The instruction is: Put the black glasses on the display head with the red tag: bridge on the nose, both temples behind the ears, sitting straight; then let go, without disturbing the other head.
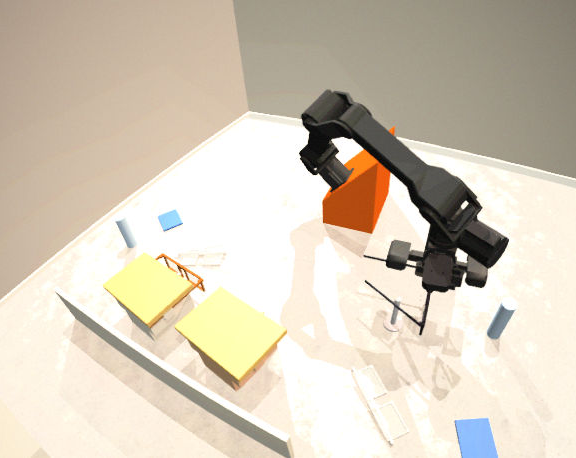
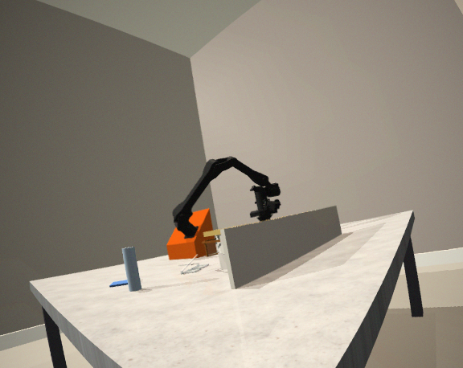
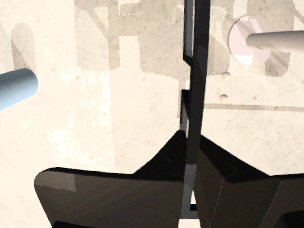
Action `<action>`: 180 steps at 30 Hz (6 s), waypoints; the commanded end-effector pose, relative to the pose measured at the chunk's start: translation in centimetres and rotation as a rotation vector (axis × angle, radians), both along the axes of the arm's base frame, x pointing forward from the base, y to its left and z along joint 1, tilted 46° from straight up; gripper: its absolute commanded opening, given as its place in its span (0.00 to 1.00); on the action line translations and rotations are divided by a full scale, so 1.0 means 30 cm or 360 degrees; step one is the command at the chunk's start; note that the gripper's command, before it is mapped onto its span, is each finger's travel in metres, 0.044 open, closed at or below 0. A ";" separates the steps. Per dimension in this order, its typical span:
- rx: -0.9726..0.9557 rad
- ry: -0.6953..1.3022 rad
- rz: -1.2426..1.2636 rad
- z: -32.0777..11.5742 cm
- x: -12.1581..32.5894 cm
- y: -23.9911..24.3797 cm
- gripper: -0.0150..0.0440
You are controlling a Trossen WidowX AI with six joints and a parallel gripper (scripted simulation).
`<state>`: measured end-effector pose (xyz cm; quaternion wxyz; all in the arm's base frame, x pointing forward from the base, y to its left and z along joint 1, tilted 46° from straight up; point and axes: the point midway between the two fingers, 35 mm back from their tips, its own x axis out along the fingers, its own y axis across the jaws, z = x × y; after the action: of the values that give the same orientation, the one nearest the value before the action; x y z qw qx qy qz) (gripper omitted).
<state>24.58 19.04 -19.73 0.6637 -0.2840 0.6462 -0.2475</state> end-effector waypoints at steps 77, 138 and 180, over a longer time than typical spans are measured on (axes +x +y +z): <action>-0.0002 -0.0007 -0.0008 -0.042 -0.118 0.031 0.25; 0.0022 -0.0486 -0.0496 0.582 0.098 -0.281 0.25; 0.0011 -0.0589 -0.0599 0.584 0.102 -0.463 0.25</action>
<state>27.74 5.59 -1.90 0.7156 -0.1014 0.5547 -0.4122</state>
